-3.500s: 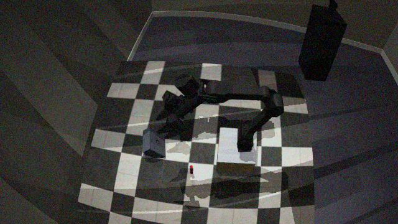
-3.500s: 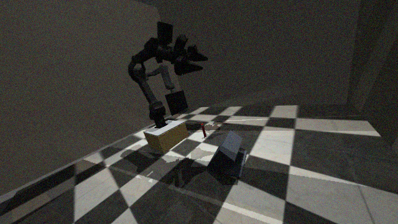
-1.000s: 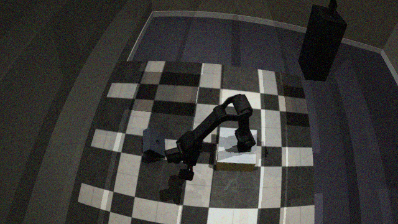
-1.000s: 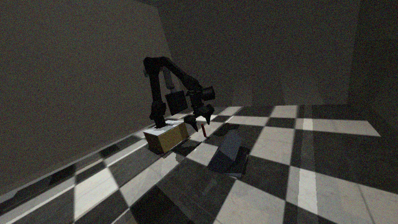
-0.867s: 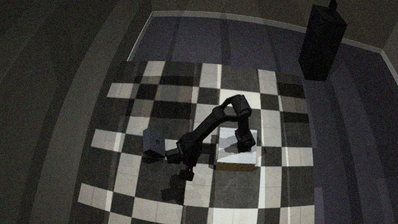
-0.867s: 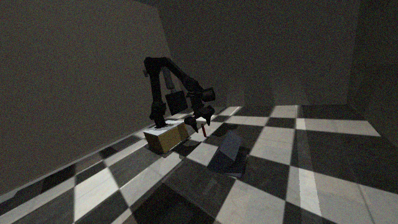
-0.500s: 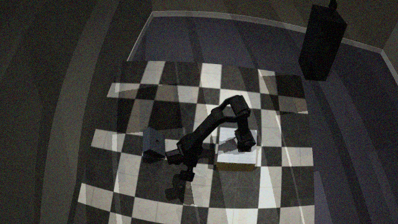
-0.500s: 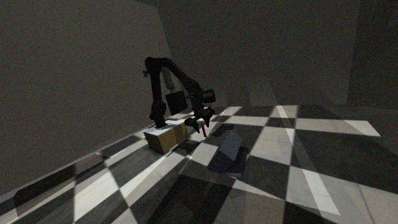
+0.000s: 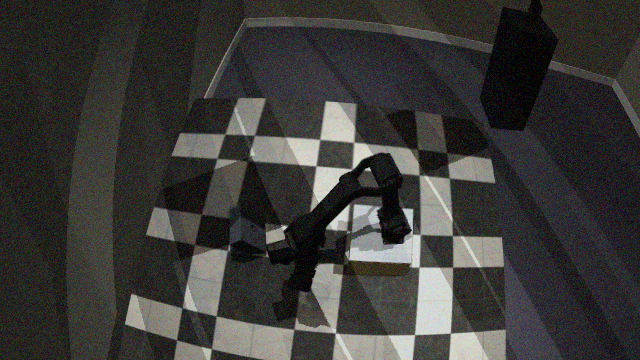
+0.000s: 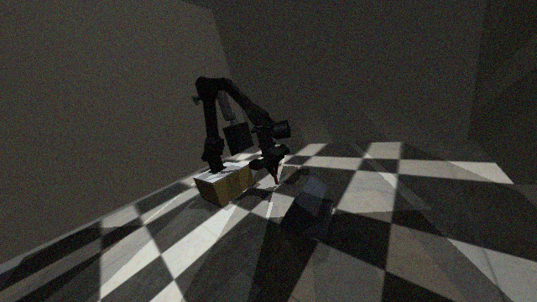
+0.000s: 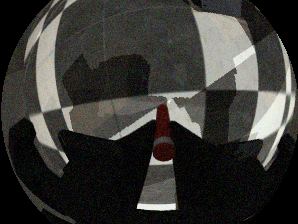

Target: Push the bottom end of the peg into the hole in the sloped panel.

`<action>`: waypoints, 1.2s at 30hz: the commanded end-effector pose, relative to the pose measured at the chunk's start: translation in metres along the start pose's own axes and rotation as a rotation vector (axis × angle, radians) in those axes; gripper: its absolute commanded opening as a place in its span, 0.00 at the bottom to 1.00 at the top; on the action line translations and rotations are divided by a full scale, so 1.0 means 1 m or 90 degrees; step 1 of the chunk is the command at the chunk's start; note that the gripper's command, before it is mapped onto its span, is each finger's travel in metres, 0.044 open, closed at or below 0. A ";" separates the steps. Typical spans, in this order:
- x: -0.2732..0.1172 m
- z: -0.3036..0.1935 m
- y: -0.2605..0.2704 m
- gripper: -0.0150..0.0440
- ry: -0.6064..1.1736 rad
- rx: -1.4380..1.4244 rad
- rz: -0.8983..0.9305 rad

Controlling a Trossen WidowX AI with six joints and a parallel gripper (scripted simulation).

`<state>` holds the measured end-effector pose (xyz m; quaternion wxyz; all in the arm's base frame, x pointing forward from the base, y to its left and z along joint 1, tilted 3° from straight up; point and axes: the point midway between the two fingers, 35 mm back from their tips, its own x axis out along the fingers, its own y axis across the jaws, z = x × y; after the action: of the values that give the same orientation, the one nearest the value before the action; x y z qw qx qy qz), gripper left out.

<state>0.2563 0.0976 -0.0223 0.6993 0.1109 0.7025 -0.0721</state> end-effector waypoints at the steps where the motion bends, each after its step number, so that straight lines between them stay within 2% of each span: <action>1: 0.000 0.000 0.000 0.25 0.000 0.000 0.000; 6: -0.012 0.001 0.001 0.25 -0.001 0.000 0.000; 20: -0.079 0.000 0.001 0.25 -0.003 0.003 -0.001; 36: -0.075 0.011 -0.006 0.25 -0.030 0.019 0.035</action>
<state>0.2625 0.0874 0.0522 0.7101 0.1325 0.6878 -0.0710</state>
